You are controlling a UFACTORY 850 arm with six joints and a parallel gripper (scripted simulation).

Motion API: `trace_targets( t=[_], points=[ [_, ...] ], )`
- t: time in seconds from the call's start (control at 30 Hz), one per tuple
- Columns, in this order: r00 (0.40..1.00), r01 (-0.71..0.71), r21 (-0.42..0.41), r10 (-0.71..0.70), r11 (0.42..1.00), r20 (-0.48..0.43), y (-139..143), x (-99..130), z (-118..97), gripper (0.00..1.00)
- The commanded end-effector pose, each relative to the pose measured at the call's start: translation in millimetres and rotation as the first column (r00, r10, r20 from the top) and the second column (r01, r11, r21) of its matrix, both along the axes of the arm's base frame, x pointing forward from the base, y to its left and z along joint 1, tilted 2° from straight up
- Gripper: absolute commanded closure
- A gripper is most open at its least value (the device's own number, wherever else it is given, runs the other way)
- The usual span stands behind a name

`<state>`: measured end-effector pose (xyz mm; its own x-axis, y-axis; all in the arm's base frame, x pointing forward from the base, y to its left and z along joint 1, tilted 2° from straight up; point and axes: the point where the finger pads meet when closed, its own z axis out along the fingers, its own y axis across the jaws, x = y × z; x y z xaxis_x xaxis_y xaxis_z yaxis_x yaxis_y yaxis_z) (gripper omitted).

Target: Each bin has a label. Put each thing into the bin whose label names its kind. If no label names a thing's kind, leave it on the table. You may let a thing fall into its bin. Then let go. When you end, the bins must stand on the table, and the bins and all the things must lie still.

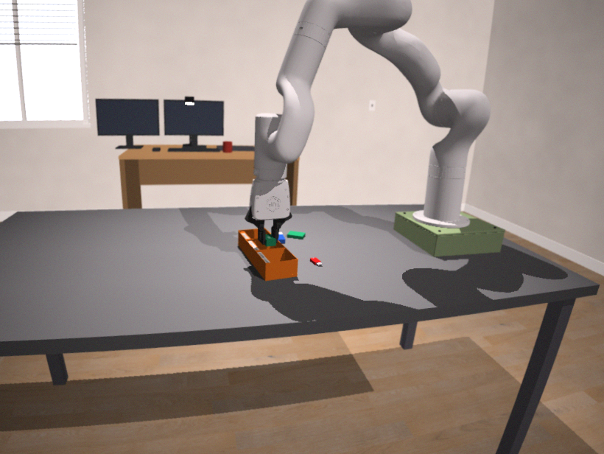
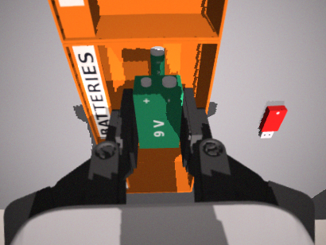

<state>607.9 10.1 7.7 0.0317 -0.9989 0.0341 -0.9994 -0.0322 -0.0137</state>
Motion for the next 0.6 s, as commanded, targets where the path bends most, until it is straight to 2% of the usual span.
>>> trace_targets(
  t=[0.0, 0.2, 0.57],
  points=[
    [1.000, 0.000, 0.000, 0.000, 1.000, 0.002, -0.2, 1.3, -7.7, 1.00],
    [1.000, 0.000, 0.000, 0.000, 1.000, 0.002, -0.6, 1.4, -19.7, 1.00],
    [1.000, 0.000, 0.000, 0.000, 1.000, 0.002, -0.7, 1.7, -20.5, 1.00]
  ],
)
